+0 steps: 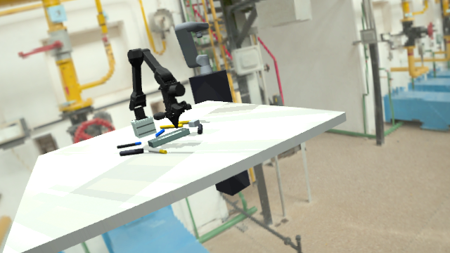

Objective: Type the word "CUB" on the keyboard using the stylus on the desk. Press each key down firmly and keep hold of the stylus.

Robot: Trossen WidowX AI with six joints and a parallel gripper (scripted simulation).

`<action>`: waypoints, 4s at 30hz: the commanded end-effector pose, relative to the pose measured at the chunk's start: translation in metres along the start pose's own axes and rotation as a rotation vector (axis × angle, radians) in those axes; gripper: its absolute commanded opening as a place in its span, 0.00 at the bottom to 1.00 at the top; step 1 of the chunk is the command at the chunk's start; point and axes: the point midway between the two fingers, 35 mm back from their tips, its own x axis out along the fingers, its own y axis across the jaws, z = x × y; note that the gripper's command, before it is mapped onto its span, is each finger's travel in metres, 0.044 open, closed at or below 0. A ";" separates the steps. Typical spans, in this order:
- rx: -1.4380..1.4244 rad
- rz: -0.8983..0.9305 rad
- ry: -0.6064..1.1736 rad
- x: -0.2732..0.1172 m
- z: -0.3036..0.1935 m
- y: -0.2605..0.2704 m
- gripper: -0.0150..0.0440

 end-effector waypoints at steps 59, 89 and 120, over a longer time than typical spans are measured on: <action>0.015 -0.001 0.006 0.001 -0.032 -0.014 0.25; -0.109 0.009 0.030 -0.051 -0.036 -0.019 0.48; -1.928 0.551 -0.132 -0.020 -0.142 -0.061 0.51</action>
